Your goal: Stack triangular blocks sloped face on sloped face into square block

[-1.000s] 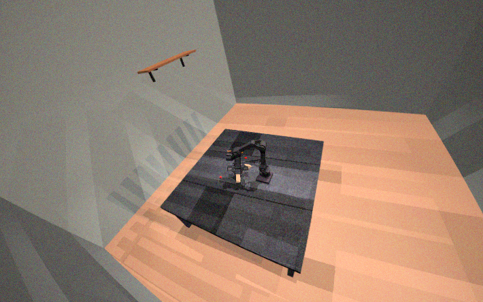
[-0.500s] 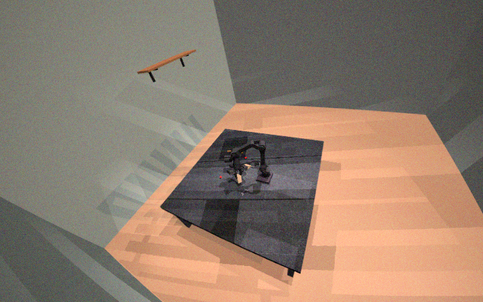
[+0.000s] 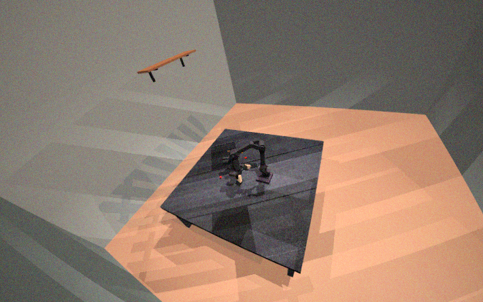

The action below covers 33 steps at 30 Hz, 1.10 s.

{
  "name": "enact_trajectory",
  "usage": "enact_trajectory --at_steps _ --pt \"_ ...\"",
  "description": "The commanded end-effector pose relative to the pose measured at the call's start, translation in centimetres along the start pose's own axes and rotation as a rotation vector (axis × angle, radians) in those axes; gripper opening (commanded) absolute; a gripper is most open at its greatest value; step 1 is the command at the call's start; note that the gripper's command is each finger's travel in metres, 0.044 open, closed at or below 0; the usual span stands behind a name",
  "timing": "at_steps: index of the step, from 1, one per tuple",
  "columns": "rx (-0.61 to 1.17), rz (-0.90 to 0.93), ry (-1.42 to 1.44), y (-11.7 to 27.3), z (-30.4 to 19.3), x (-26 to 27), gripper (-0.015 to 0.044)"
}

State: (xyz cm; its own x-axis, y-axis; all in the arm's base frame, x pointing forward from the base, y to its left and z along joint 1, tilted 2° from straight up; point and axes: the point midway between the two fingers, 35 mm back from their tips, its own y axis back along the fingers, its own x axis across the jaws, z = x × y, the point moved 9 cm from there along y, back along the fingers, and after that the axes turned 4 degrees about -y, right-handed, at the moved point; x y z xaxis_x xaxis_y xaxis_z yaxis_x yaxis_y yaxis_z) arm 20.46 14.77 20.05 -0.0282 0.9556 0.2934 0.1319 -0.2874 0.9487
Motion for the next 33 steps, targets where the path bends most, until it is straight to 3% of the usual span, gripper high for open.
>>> enact_trajectory --at_steps 1,33 --pt "-0.013 -0.038 0.132 0.2 0.0 0.6 0.0000" --pt "0.022 -0.363 1.138 0.7 -1.4 4.2 0.0000"
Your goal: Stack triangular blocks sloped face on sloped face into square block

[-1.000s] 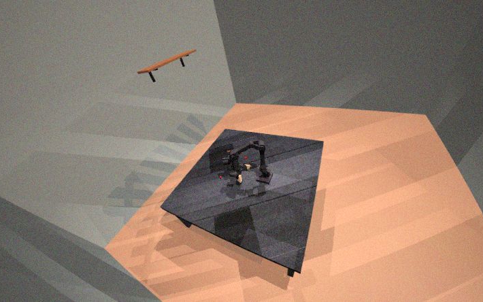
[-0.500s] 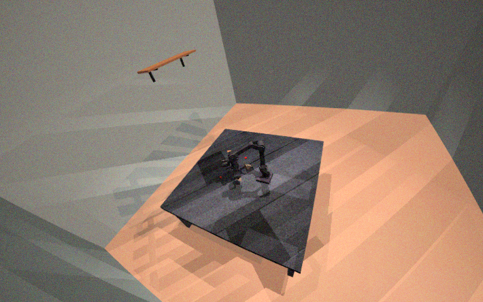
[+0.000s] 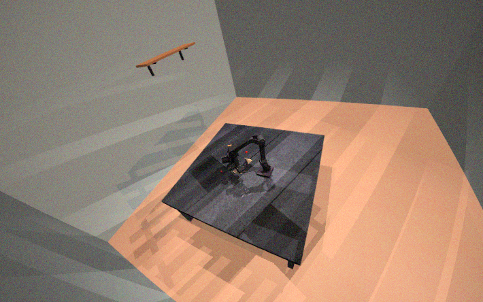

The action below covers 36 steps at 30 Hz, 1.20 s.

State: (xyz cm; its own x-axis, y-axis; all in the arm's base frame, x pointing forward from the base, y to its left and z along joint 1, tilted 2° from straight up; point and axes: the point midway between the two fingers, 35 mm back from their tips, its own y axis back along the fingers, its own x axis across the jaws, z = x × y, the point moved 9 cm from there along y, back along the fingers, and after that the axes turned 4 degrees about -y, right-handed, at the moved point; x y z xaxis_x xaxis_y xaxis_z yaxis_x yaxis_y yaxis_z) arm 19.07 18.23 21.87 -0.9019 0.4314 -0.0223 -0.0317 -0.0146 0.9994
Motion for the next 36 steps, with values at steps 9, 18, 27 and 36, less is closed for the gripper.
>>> enact_trajectory --at_steps 9,18,27,36 --pt "0.007 -0.021 0.066 0.6 -0.5 -1.3 0.0000" --pt "0.009 -0.022 0.066 1.4 -2.8 -4.7 0.0000" --pt "0.011 -0.024 0.066 2.2 -5.7 -7.6 0.0000" --pt "0.011 -0.026 0.060 3.0 -8.8 -9.9 0.0000"
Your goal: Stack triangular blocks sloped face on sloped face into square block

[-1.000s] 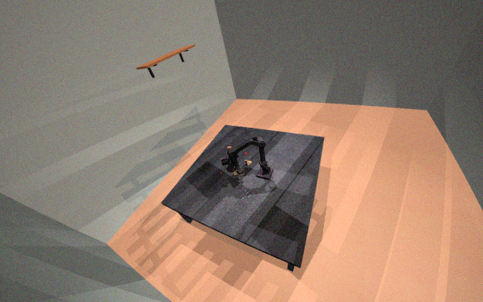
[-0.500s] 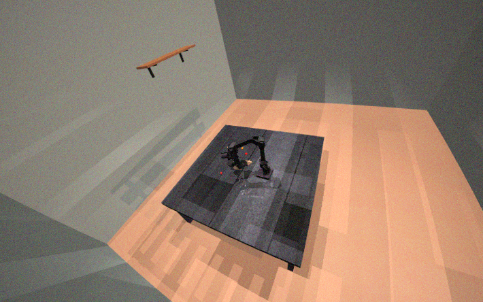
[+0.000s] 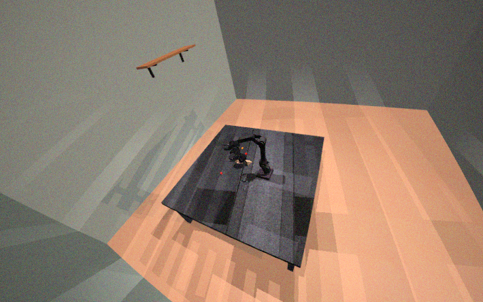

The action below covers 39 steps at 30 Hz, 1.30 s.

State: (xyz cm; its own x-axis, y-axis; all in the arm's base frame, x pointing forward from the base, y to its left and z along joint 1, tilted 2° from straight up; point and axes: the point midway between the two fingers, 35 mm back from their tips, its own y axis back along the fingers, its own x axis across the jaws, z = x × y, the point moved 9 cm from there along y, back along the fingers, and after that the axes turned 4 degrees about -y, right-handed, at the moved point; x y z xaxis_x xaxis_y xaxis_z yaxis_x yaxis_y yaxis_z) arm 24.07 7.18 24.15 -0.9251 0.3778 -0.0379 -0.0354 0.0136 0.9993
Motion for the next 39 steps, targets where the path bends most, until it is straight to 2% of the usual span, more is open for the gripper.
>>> enact_trajectory --at_steps 1,21,39 --pt "-0.014 -0.011 -0.001 0.8 -1.5 -0.7 0.0000" --pt "-0.011 -0.017 -0.009 2.3 -9.4 -3.1 0.0000" --pt "0.006 -0.019 0.006 3.7 -16.4 -2.5 0.0000"
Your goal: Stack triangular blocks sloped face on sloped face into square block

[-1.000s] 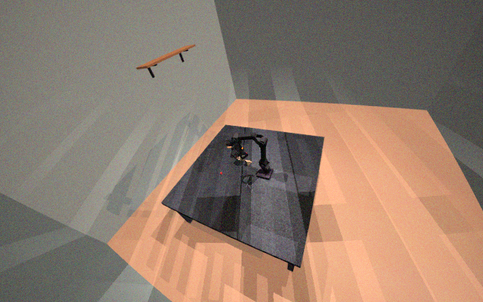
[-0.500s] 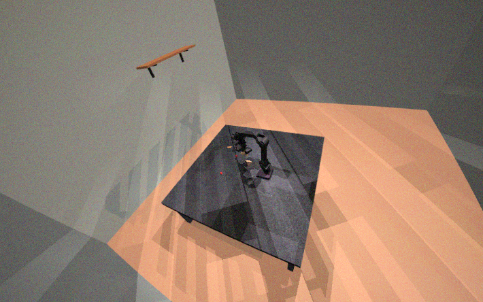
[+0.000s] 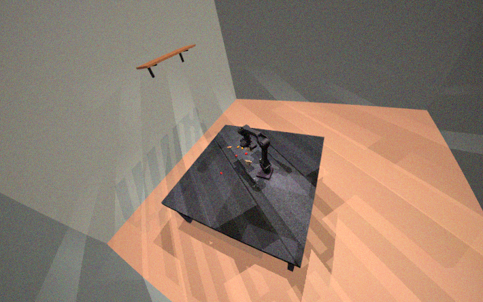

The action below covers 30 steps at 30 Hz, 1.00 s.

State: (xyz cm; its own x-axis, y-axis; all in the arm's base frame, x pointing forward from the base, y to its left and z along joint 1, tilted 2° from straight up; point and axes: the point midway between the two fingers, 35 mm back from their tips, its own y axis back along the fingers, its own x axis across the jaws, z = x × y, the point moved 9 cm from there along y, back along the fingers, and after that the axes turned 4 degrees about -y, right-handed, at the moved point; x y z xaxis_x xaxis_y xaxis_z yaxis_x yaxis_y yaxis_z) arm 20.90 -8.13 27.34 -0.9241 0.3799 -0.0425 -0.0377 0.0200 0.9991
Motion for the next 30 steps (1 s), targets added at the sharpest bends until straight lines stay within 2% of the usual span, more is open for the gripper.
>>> enact_trajectory --at_steps 1,6,22,30 --pt "0.002 -0.015 0.010 0.7 -1.3 0.6 0.0000" --pt "0.003 -0.014 0.011 0.5 -1.6 0.8 0.0000" --pt "0.000 -0.014 0.011 -6.0 1.1 0.9 0.0000" --pt "-0.001 -0.014 0.011 -7.5 1.8 0.8 0.0000"
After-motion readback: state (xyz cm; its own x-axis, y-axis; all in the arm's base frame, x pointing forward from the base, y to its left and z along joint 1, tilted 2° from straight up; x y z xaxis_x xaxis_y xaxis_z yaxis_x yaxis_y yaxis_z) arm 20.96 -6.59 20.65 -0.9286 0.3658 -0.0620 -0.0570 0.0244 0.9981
